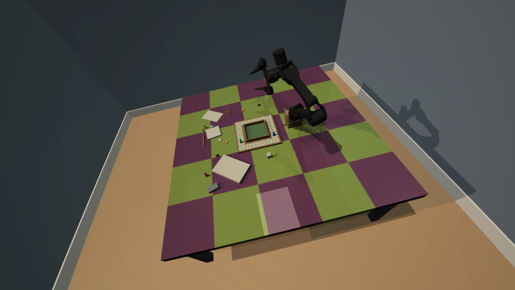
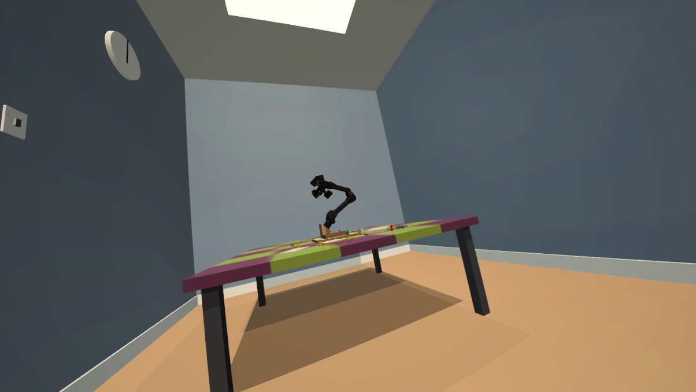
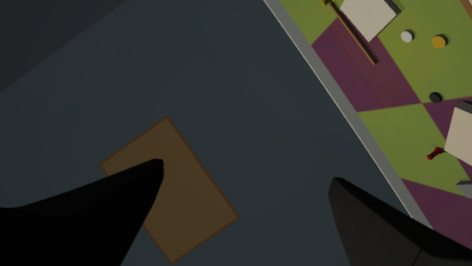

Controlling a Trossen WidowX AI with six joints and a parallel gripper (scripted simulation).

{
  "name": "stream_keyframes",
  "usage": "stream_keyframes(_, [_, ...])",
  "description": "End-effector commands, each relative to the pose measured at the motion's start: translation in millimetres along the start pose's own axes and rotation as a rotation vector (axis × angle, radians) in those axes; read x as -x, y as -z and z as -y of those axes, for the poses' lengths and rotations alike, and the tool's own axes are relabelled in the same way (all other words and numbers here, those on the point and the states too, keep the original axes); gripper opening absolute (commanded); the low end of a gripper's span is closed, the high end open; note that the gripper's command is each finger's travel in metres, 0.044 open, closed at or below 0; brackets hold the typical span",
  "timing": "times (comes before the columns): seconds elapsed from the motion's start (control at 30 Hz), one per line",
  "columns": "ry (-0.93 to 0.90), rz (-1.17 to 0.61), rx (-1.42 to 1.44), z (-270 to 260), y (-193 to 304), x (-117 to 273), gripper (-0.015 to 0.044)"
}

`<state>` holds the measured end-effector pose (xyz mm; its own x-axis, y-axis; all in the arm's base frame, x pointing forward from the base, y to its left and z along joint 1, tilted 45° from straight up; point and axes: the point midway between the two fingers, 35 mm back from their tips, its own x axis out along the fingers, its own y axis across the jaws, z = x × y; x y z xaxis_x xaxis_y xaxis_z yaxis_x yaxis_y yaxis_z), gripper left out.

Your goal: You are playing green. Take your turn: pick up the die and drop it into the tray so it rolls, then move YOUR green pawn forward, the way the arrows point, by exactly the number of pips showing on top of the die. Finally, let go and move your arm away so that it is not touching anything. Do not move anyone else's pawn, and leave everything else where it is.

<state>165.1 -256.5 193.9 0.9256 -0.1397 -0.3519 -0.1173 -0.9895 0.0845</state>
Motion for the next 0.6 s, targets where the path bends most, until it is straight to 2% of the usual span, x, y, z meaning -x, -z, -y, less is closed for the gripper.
stream_keyframes(0.0, [0.003, 0.001, 0.006, 1, 0, -1, 0.0374])
stream_keyframes(0.13, [0.081, 0.018, 0.162, 18, 7, -19, 0.0275])
stream_keyframes(0.37, [0.384, -0.006, 0.699, 94, 28, -70, 0.0275])
stream_keyframes(0.57, [0.673, -0.141, 1.155, 173, 40, -90, 0.0275])
